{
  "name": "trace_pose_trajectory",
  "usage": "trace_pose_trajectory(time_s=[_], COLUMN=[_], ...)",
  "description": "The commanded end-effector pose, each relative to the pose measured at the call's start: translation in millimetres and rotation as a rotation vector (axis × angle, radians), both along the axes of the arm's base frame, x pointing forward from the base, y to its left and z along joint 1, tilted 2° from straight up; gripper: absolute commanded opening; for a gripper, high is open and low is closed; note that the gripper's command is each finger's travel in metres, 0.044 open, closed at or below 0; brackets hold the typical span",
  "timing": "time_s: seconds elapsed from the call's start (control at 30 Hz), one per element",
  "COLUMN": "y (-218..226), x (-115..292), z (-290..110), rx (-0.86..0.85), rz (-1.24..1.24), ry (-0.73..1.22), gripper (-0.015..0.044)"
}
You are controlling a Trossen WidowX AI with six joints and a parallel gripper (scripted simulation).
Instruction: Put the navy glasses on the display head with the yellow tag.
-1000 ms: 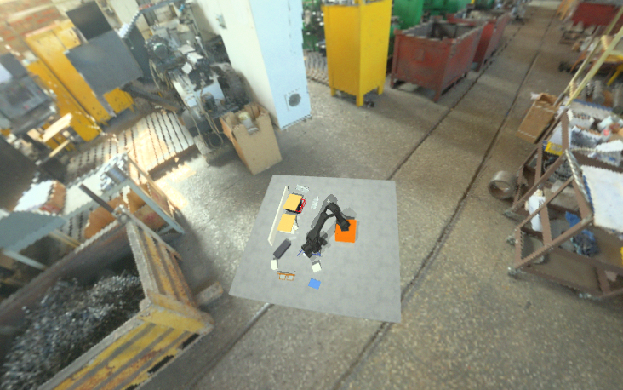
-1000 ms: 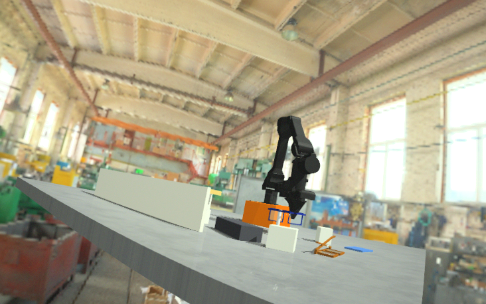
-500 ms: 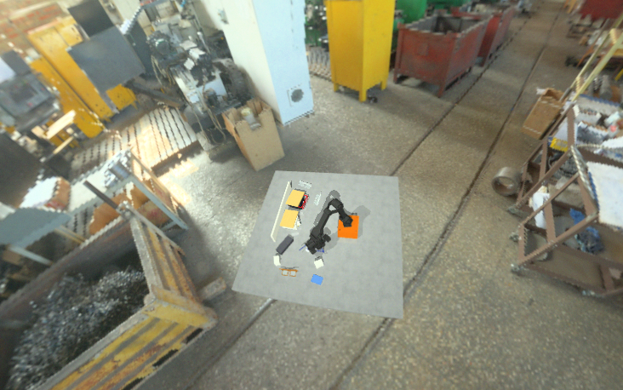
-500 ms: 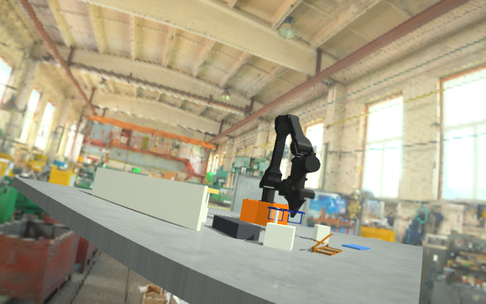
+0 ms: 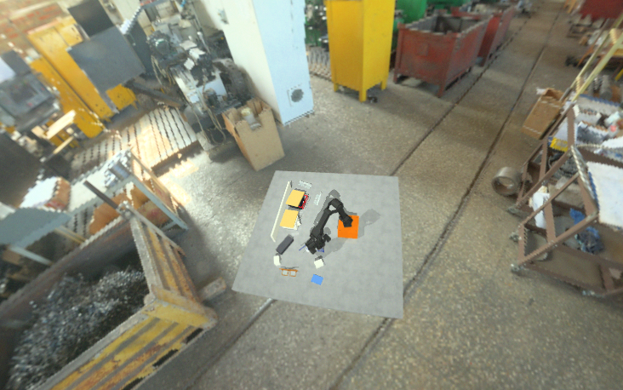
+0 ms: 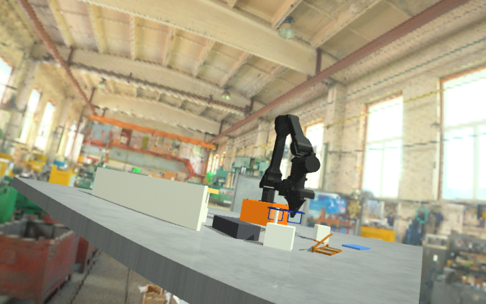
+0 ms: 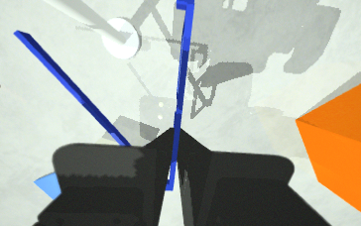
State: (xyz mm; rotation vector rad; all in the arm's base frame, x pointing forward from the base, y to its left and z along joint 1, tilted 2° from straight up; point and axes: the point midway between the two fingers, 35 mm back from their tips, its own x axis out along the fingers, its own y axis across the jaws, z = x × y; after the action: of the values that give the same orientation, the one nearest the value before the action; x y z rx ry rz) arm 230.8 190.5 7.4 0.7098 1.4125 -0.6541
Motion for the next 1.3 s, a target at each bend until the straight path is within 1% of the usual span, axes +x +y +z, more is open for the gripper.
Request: trace_pose_trajectory(time_s=[0.0,0.33,0.43,0.63,0.8,0.93,1.27], y=[-1,-5,-5,-10,-10,-9,-10], x=[0,4,5,5,7,19,64], z=[0,4,18,59,61,63,66], rx=[0.000,-0.001,-0.001,-0.001,0.001,0.006,0.027], rz=[-0.001,-0.001,-0.001,-0.001,-0.024,-0.123,-0.473], ry=[-0.001,-0.001,-0.001,-0.002,-0.002,-0.002,-0.001], gripper=[0.0000,0.0000,0.0000,0.0000,0.0000,0.0000,0.0000])
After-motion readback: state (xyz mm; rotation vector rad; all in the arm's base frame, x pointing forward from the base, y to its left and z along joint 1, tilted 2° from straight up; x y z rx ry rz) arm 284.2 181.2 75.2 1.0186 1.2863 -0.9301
